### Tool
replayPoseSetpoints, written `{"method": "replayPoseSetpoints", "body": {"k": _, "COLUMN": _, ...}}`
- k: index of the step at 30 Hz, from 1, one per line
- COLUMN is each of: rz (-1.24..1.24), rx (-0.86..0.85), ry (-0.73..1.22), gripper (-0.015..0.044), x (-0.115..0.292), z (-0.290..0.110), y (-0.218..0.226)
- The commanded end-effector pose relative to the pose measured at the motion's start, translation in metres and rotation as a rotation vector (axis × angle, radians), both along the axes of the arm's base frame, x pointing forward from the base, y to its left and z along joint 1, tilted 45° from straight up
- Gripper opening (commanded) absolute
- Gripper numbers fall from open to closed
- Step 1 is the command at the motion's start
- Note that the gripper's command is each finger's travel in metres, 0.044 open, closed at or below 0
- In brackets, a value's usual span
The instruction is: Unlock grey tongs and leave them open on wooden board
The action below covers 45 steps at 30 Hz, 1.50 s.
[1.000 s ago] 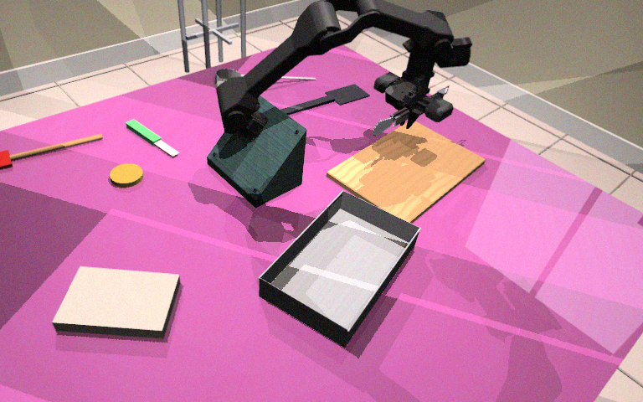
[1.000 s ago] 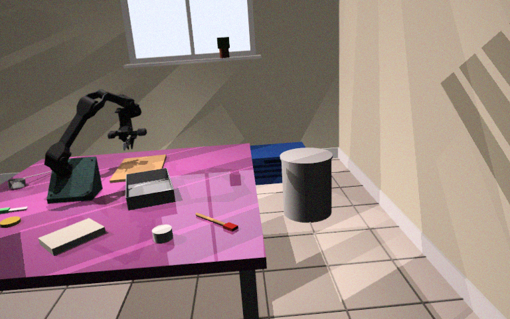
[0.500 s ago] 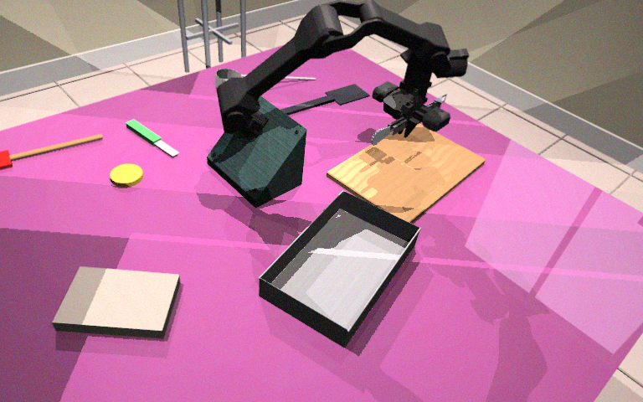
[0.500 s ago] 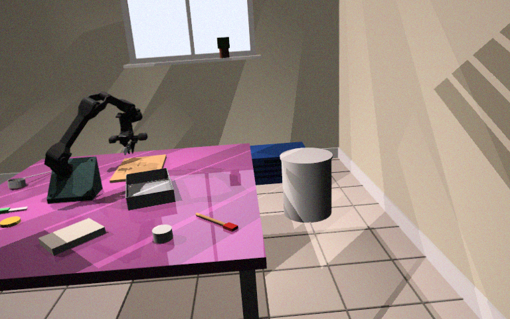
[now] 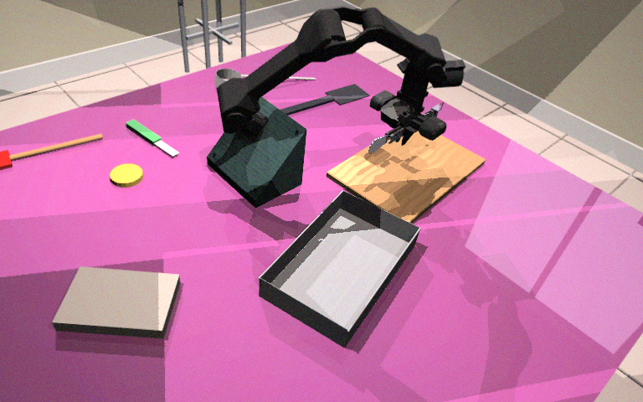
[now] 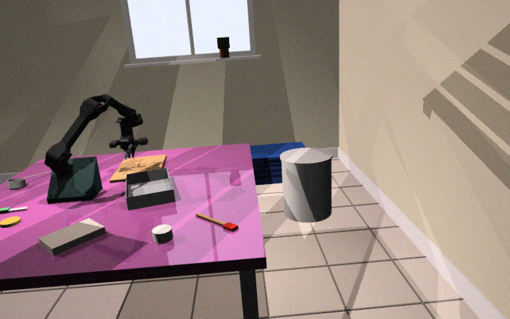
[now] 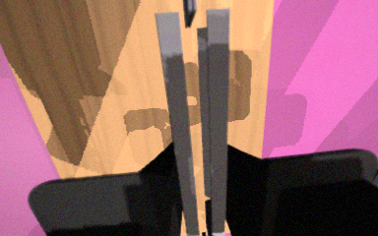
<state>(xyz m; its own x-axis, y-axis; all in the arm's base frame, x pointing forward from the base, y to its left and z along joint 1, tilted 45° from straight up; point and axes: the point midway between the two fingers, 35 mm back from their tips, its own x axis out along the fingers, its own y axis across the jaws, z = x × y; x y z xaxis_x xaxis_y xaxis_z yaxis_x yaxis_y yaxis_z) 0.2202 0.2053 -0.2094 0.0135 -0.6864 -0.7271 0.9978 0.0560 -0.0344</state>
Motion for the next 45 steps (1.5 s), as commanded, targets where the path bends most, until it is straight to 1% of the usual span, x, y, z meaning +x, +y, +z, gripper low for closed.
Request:
{"method": "replayPoseSetpoints", "body": {"k": 1, "rz": 0.006, "rx": -0.004, "ry": 0.003, "gripper": -0.015, "x": -0.001, "z": -0.004, "y": -0.005}}
{"method": "replayPoseSetpoints", "body": {"k": 14, "rz": 0.006, "rx": -0.005, "ry": 0.003, "gripper": -0.015, "x": -0.003, "z": -0.013, "y": -0.017}}
{"method": "replayPoseSetpoints", "body": {"k": 36, "rz": 0.0, "rx": -0.003, "ry": 0.001, "gripper": 0.0427, "x": -0.002, "z": -0.013, "y": -0.016}}
{"method": "replayPoseSetpoints", "body": {"k": 37, "rz": 0.0, "rx": -0.003, "ry": 0.001, "gripper": 0.044, "x": -0.002, "z": -0.013, "y": -0.016}}
{"method": "replayPoseSetpoints", "body": {"k": 41, "rz": 0.002, "rx": 0.002, "ry": 0.003, "gripper": 0.044, "x": -0.011, "z": -0.007, "y": -0.007}}
{"method": "replayPoseSetpoints", "body": {"k": 45, "rz": 0.008, "rx": 0.014, "ry": 0.011, "gripper": 0.044, "x": -0.054, "z": 0.018, "y": 0.022}}
